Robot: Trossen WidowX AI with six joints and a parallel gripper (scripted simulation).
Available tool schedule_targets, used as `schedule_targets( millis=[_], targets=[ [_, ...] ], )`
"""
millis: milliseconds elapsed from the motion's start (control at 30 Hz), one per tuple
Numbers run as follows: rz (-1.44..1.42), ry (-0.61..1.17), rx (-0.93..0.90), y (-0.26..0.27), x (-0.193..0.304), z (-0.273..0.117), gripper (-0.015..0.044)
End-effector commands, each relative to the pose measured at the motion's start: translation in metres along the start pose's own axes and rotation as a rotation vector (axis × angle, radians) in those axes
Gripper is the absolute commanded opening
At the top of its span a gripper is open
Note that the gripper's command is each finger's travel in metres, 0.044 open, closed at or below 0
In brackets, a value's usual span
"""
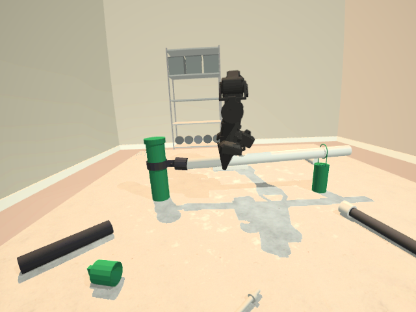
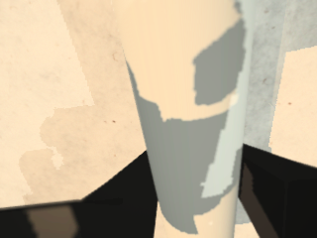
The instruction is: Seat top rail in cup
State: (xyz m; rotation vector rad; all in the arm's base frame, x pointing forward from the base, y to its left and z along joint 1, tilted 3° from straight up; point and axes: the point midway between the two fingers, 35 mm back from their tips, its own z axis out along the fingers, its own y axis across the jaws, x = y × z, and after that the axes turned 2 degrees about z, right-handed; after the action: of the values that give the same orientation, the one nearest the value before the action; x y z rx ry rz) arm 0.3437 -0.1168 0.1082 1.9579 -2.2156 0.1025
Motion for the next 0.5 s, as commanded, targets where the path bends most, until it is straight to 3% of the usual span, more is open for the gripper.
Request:
schedule_targets(
  millis=[0, 467],
  targets=[
    [0.002, 0.016, 0.005, -0.0004, 0.0091, -0.0032, 0.0],
    [0.002, 0.017, 0.005, -0.0008, 0.0186, -0.0033, 0.0]
  ],
)
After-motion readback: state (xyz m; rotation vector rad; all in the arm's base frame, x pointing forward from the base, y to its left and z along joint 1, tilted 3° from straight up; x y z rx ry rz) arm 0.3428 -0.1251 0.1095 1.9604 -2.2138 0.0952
